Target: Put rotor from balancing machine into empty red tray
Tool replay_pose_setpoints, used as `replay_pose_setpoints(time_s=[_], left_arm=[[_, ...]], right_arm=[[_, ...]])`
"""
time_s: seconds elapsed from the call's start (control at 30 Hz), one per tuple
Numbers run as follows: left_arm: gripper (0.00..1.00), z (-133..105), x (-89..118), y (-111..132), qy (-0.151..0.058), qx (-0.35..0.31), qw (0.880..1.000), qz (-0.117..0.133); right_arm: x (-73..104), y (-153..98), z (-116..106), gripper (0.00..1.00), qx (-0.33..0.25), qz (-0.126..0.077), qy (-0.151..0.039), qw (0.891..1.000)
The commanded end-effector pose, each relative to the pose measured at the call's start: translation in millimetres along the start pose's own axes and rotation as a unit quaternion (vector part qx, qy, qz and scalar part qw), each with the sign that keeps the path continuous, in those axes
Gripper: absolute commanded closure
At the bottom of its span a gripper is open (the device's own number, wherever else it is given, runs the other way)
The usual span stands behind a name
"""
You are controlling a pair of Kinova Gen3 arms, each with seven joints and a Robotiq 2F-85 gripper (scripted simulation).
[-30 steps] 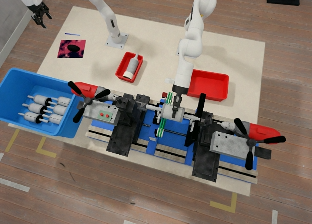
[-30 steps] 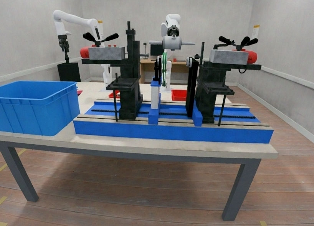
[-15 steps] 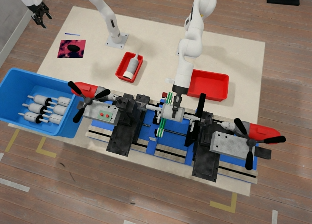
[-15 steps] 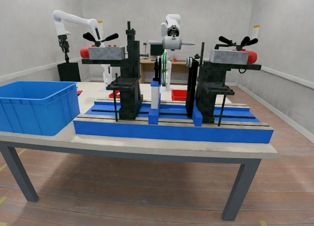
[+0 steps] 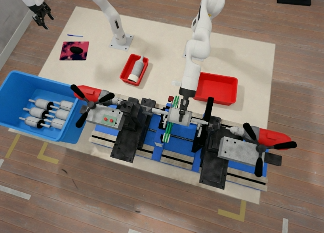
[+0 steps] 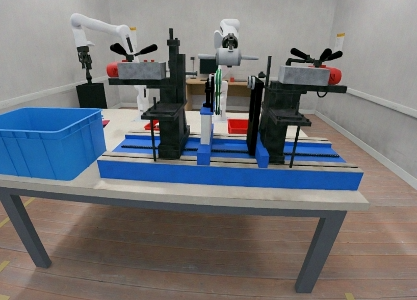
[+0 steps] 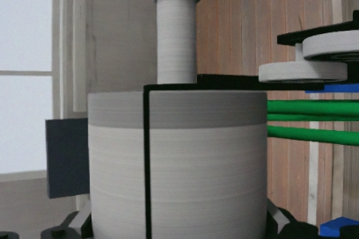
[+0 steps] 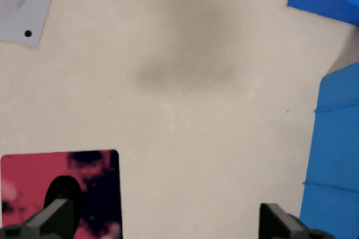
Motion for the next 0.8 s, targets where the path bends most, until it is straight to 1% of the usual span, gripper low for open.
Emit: replay_pose_setpoints(time_s=[0.0, 0.23, 0.77], left_arm=[[0.903, 0.5, 4.0, -2.5, 0.0, 0.0, 1.0, 0.004], [0.903, 0.2, 8.3, 0.0, 0.0, 0.0, 1.0, 0.004], [0.903, -1.1, 27.2, 11.0, 0.0, 0.0, 1.0, 0.004]], right_arm=[[0.7, 0.1, 0.1, 0.002, 0.0, -0.001, -0.001, 1.0], [0.7, 0.1, 0.1, 0.002, 0.0, -0.001, -0.001, 1.0], [0.7, 0.1, 0.1, 0.002, 0.0, -0.001, -0.001, 1.0]])
Point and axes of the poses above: on each arm, the point where the finger pads meet when closed, its own x axis back along the fingers, its own y axis across the jaws, z = x × y, the point moved 1 cm from there along x, back along the fingers, and after that the axes turned 7 degrees about x, right-handed, at the moved point
